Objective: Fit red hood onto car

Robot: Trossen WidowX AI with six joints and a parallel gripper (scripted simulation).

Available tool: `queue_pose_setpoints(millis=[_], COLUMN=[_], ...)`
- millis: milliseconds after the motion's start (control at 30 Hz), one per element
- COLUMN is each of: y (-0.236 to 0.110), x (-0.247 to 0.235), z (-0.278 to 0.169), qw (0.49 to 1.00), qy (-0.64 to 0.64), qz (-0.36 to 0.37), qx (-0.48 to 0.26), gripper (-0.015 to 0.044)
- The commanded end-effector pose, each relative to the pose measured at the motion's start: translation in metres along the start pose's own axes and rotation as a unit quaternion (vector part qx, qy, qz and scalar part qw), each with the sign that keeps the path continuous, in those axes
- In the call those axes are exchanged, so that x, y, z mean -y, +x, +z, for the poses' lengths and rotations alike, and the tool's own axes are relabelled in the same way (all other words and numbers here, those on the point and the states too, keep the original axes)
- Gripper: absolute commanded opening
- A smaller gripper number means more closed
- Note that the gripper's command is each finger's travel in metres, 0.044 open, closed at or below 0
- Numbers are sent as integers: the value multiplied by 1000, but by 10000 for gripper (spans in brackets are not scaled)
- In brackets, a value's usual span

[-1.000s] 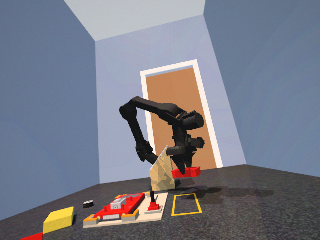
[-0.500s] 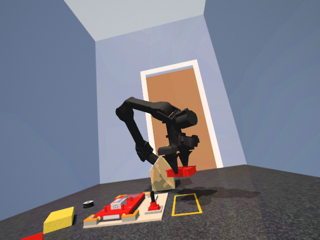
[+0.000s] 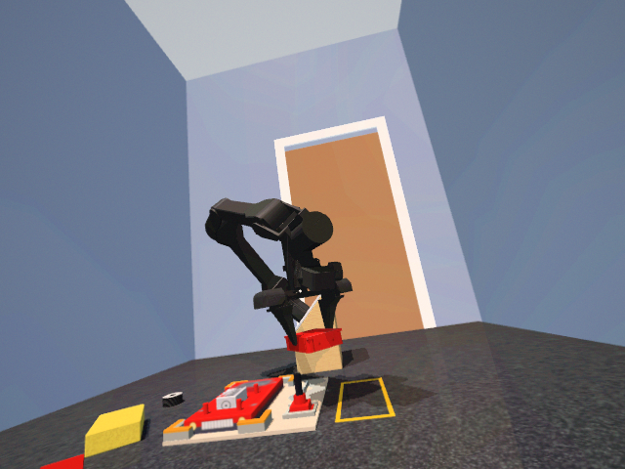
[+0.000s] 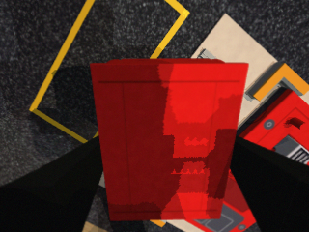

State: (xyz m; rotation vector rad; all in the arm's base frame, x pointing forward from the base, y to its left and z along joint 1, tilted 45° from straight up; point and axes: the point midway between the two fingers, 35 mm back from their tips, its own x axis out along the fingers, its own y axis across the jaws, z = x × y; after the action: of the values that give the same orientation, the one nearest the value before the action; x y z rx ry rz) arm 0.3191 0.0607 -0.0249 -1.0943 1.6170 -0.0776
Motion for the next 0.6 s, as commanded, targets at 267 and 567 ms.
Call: queue_pose_setpoints(millis=[267,567], y=[-9,-10], x=[78,129], z=[-26,-59], qw=[985,955], qy=[172,295], qz=[-11,-24], qx=[7,4], gripper=[0,0])
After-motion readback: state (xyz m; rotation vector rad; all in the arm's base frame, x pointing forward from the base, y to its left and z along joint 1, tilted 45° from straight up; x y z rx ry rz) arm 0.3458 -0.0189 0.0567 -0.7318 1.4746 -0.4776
